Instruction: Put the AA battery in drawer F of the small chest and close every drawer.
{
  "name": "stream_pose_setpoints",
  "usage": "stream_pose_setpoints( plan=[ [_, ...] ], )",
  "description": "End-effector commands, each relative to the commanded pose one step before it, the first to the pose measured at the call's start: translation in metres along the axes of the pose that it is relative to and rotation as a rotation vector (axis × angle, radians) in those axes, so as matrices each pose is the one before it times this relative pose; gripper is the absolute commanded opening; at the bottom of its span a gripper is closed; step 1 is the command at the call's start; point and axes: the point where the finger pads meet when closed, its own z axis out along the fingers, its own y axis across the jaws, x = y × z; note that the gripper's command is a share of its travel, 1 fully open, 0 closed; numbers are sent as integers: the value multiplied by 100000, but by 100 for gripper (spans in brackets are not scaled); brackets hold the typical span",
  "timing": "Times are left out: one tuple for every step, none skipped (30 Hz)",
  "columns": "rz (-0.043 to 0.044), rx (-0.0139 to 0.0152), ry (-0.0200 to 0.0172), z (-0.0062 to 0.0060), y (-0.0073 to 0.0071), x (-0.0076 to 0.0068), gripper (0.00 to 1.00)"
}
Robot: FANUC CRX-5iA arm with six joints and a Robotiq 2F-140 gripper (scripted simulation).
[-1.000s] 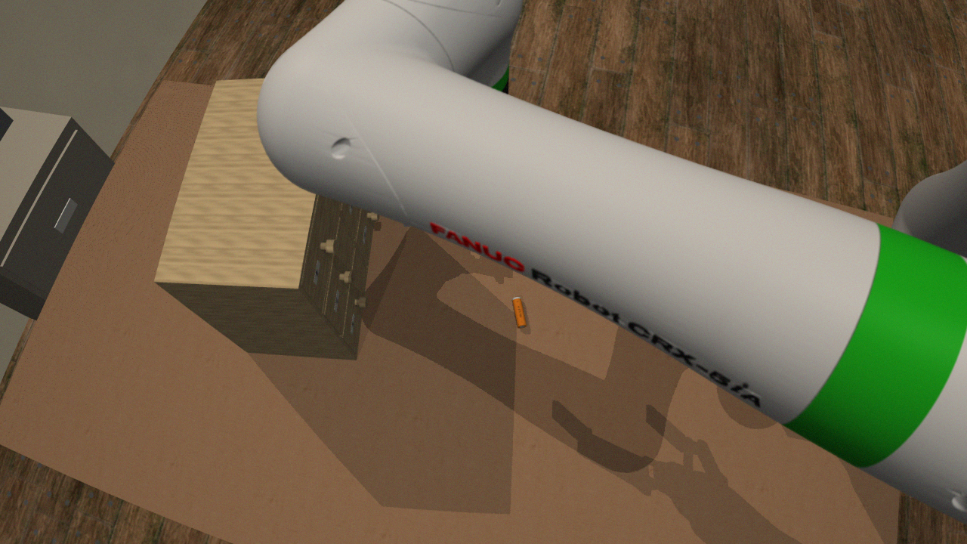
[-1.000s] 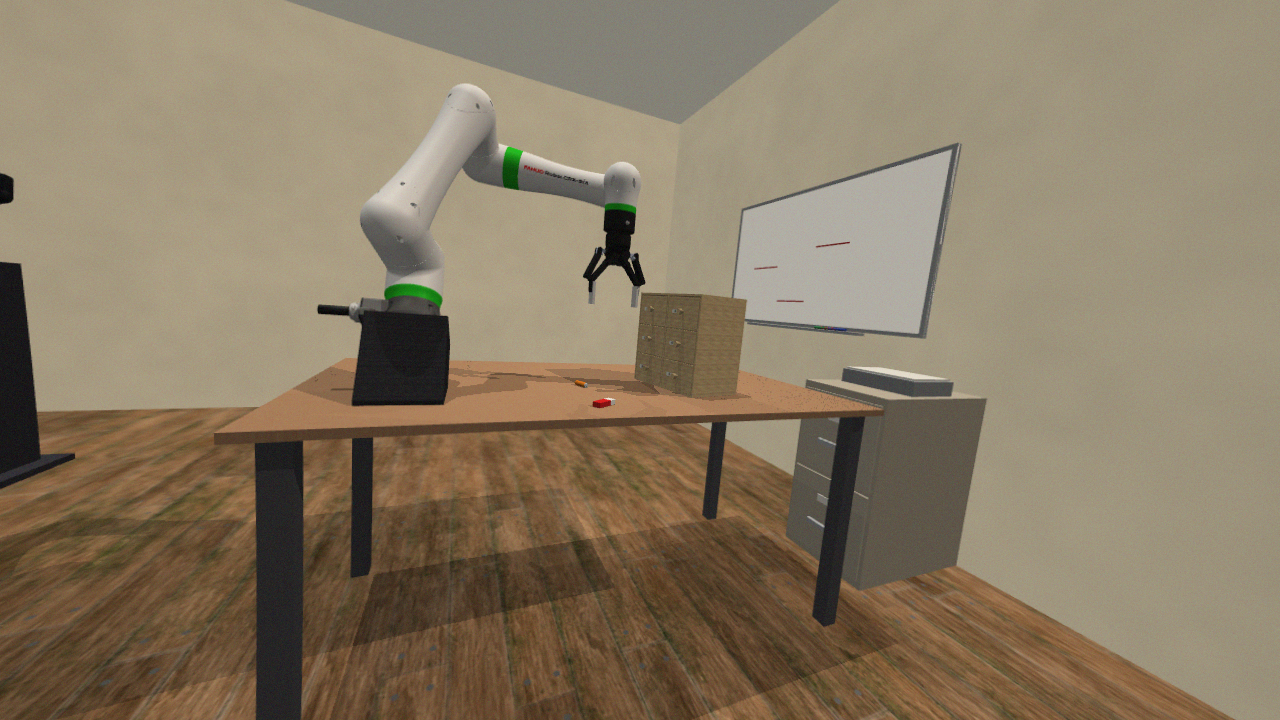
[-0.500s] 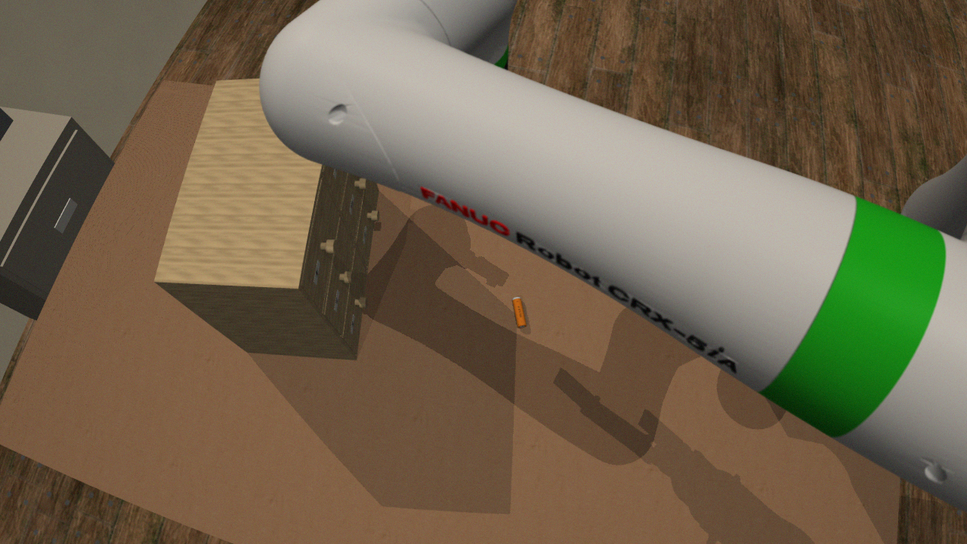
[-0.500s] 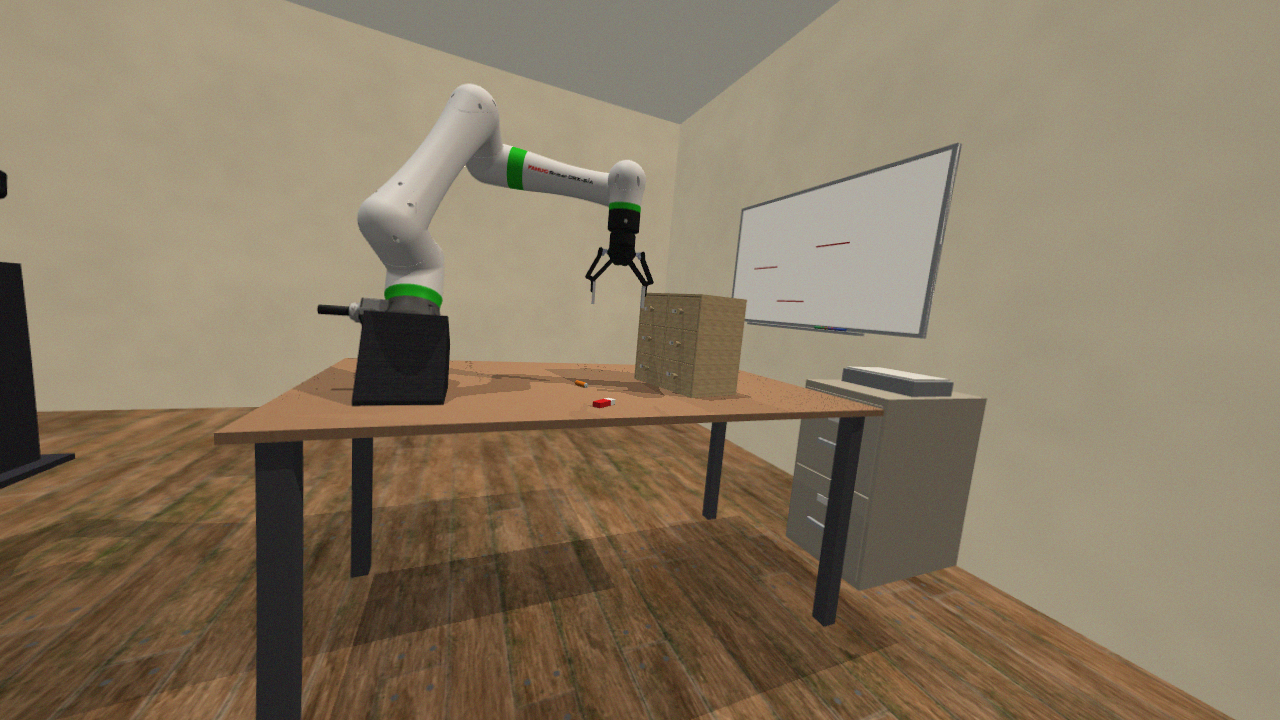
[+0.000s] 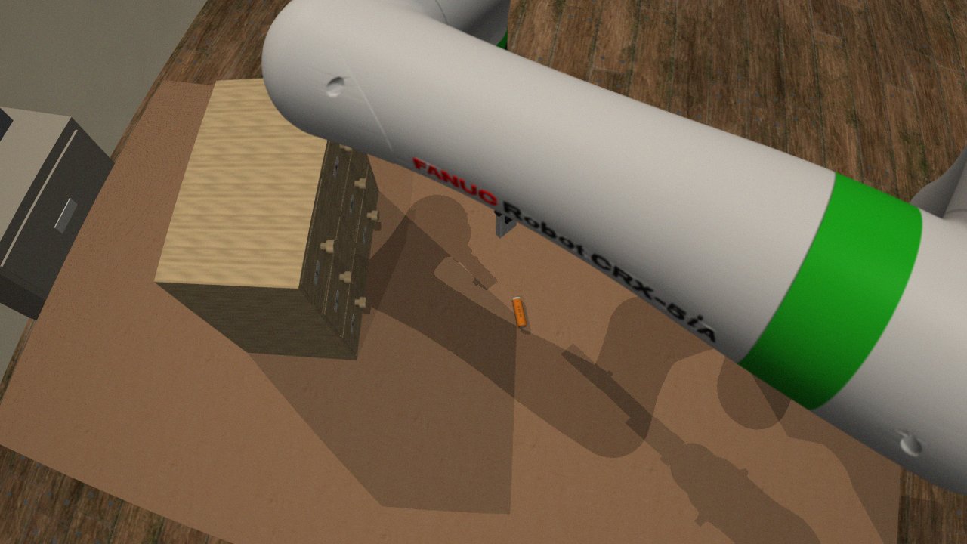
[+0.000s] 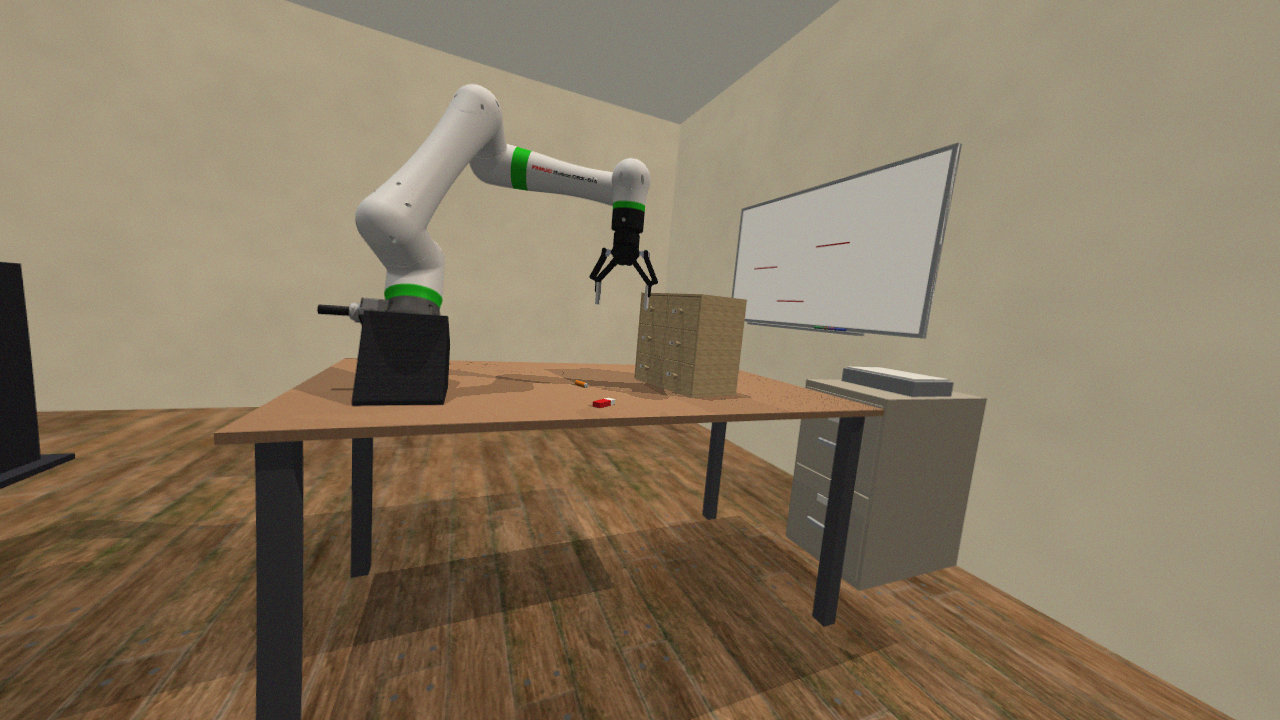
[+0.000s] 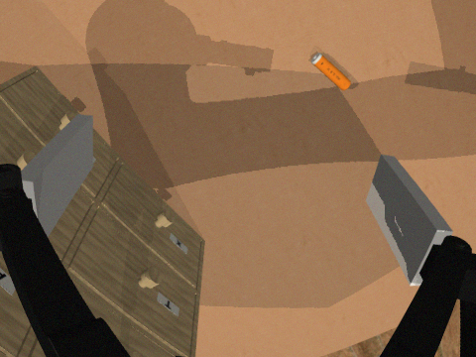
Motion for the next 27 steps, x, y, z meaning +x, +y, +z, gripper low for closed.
stream_pose_setpoints(
  plan=[
    [10736, 3, 248, -25, -450, 365, 100],
    [0, 0, 0, 0, 0, 0, 100],
    [0, 0, 0, 0, 0, 0, 100],
    [2414, 0, 0, 0, -110, 75, 100],
    [2375, 0, 0, 0, -110, 72, 100],
    [2333, 0, 0, 0, -109, 67, 100],
    [2291, 0, 0, 0, -109, 64, 100],
    [2248, 0, 0, 0, -108, 60, 100],
    [2205, 0, 0, 0, -107, 57, 100],
    [2161, 0, 0, 0, -106, 53, 100],
    [2116, 0, 0, 0, -105, 50, 100],
    [2071, 0, 0, 0, -104, 47, 100],
    [2024, 0, 0, 0, -103, 43, 100],
    [1978, 0, 0, 0, -101, 40, 100],
    [1931, 0, 0, 0, -100, 37, 100],
    [1883, 0, 0, 0, -98, 35, 100],
    [1836, 0, 0, 0, -96, 32, 100],
    [1787, 0, 0, 0, -94, 29, 100],
    [0, 0, 0, 0, 0, 0, 100],
    [0, 0, 0, 0, 0, 0, 100],
    [1738, 0, 0, 0, -92, 27, 100],
    [1689, 0, 0, 0, -90, 25, 100],
    [1639, 0, 0, 0, -87, 22, 100],
    [1590, 0, 0, 0, -85, 20, 100],
    [1540, 0, 0, 0, -83, 19, 100],
    [1490, 0, 0, 0, -80, 16, 100],
    [1440, 0, 0, 0, -78, 15, 100]
  ],
)
